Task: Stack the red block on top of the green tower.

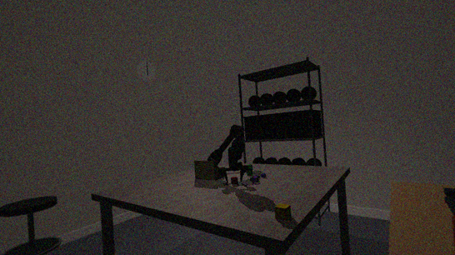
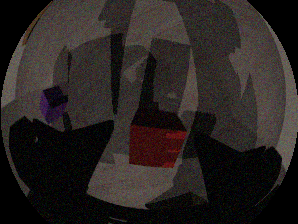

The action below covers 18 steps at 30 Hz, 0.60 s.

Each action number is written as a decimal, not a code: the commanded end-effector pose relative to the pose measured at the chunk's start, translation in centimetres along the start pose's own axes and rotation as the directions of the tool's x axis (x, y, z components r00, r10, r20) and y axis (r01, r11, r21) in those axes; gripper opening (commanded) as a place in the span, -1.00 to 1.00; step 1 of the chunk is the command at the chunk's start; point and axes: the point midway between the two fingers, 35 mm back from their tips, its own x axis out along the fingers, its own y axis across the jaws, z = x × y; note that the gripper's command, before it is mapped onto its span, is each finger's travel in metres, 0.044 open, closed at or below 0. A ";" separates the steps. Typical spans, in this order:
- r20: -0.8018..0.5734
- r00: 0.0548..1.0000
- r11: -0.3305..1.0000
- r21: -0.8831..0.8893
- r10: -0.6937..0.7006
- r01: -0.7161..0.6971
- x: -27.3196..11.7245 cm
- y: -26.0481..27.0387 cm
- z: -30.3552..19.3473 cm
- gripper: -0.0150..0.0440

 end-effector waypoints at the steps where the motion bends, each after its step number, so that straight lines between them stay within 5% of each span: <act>1: 0.000 1.000 1.000 0.005 0.007 -0.007 0.0 0.1 0.0 0.73; 8: 0.000 1.000 1.000 0.005 0.007 -0.007 0.0 0.1 0.0 0.11; 16: 0.000 1.000 1.000 0.005 0.007 -0.007 0.0 0.1 0.0 -0.07; 18: 0.000 1.000 1.000 0.005 0.006 -0.006 -0.3 0.1 0.0 -0.25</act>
